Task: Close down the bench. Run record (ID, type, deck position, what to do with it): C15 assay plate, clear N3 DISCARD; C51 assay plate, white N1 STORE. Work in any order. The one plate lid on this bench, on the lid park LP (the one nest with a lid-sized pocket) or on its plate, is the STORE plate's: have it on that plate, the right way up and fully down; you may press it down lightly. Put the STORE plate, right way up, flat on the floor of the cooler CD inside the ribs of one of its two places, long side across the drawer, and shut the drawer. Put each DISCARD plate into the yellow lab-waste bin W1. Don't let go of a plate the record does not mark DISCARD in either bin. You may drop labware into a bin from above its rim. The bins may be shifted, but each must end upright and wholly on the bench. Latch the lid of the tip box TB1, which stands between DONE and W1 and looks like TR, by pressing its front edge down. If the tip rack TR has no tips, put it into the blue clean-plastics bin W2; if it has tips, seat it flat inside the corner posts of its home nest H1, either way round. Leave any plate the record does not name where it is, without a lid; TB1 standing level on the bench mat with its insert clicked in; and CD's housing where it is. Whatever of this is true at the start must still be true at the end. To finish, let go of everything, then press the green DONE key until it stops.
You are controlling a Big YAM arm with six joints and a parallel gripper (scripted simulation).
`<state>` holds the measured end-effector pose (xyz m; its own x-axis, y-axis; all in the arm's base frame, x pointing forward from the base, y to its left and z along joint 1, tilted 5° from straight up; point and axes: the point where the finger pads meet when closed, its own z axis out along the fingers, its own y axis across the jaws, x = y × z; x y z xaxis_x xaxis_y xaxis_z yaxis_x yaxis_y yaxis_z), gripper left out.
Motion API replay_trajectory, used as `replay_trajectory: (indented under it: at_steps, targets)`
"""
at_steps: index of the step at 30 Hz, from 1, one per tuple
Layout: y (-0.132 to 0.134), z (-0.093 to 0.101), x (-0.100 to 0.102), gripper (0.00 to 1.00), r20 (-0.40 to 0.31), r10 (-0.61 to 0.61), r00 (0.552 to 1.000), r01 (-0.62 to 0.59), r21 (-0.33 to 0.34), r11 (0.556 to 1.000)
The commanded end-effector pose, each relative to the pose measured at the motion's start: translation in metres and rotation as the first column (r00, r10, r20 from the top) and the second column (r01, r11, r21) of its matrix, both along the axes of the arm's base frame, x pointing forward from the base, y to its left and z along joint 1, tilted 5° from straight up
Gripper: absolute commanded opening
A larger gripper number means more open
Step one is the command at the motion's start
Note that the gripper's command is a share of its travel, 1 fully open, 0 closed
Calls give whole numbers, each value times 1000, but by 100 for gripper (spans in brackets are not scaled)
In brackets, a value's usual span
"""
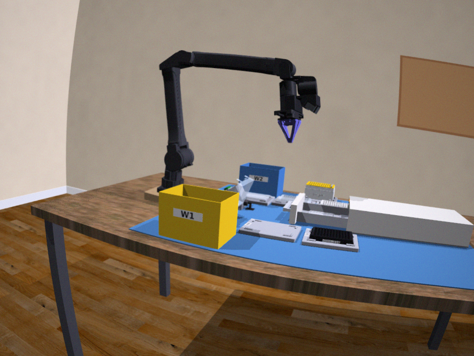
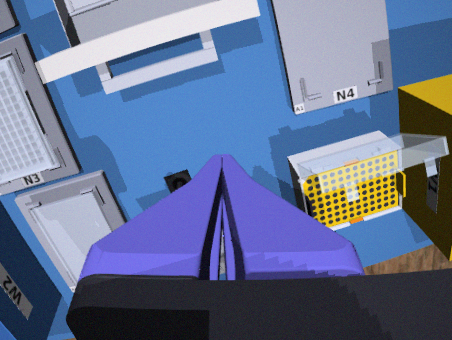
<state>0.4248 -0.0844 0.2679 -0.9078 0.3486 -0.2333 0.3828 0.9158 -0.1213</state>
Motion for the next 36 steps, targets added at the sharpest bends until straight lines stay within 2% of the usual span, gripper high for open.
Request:
replay_trajectory:
  at_steps: [1, 3, 4, 6, 8, 10, 11, 16, 17, 18, 20, 21, 22, 29, 30, 36]
  targets:
    - [17, 11, -12, 0, -18, 106, 994, -106, 15, 994]
    - [23, 14, -6, 0, -38, 157, 987, -155, 43, 987]
    - [27, 7, -22, 0, -54, 163, 985, -161, 50, 986]
    - [32, 2, -19, 0, -89, 214, 973, -207, 86, 975]
    - [31, 12, -17, 0, -88, 251, 964, -240, 113, 964]
    - [31, 12, -17, 0, -88, 251, 964, -240, 113, 964]
    - [41, 2, -36, 0, -109, 269, 957, -256, 122, 959]
    - [50, -1, -44, 0, -102, 261, 960, -249, 118, 961]
    - [49, 20, -32, 0, -53, 262, 964, -256, 102, 961]
    - [48, 15, -25, 0, -62, 261, 963, -254, 105, 961]
    - [43, -10, -40, 0, -122, 246, 961, -231, 125, 965]
    - [43, -10, -40, 0, -122, 246, 962, -231, 125, 965]
    - [44, 5, -34, 0, -85, 247, 965, -237, 113, 965]
    - [44, 5, -34, 0, -85, 247, 965, -237, 113, 965]
    - [36, -11, -38, 0, -112, 256, 960, -243, 120, 963]
    - [14, -13, -44, 0, -98, 256, 962, -245, 115, 963]
